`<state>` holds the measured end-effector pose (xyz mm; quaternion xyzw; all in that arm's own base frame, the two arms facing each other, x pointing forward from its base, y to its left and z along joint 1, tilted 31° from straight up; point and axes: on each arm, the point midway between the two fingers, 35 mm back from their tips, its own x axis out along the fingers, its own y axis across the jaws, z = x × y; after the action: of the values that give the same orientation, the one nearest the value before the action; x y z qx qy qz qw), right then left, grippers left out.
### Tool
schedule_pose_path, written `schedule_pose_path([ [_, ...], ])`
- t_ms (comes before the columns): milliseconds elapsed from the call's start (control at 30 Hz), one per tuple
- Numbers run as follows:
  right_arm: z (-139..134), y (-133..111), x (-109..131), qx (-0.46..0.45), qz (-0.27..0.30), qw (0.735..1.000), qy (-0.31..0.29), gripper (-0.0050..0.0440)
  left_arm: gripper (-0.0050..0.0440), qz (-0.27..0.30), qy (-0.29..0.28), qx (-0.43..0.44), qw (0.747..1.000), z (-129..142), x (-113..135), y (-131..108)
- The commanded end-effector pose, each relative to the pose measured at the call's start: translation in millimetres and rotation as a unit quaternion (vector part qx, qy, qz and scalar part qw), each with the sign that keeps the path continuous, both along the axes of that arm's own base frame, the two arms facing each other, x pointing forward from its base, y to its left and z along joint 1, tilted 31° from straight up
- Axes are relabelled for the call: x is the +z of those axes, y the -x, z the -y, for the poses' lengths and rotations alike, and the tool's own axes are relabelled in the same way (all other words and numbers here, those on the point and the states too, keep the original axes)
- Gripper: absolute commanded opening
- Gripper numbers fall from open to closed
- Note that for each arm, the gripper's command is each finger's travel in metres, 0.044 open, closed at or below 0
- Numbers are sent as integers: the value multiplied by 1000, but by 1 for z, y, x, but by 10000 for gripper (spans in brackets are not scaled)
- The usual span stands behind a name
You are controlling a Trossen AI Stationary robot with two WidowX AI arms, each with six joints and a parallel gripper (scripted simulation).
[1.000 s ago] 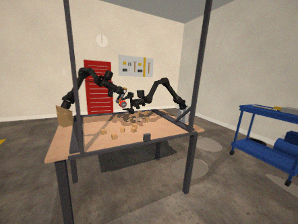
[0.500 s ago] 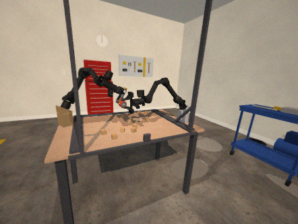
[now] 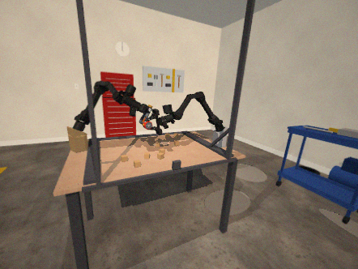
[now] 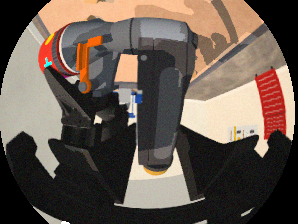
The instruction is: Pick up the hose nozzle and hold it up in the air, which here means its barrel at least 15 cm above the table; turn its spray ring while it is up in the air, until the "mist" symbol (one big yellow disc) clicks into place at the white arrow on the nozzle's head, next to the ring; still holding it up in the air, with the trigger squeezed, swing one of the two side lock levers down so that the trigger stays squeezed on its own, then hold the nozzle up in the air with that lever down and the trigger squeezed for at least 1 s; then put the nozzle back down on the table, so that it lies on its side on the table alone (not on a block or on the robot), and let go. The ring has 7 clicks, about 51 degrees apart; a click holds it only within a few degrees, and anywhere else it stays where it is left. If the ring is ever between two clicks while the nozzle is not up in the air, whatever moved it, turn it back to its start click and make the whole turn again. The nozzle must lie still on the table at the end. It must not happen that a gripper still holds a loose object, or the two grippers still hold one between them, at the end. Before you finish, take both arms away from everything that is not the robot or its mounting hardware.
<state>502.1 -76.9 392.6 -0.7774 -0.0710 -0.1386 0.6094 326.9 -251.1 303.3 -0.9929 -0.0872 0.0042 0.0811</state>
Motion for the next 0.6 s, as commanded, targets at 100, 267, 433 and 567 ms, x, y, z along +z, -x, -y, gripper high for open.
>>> schedule_pose_path([
  [100, -2, 9, 22, -15, -38, 999, -2, 0, 165, 13, 21, -7, 1000, 1, 14, 4],
  [267, -2, 8, 21, -12, -25, 1000, -1, 0, 165, 13, 21, -7, 1000, 1, 14, 4],
  [433, -2, 9, 23, -20, -59, 998, -5, 0, 165, 13, 21, -7, 1000, 1, 14, 4],
  [567, -3, 10, 25, -27, -91, 995, -10, 0, 165, 13, 21, -7, 1000, 1, 14, 4],
])
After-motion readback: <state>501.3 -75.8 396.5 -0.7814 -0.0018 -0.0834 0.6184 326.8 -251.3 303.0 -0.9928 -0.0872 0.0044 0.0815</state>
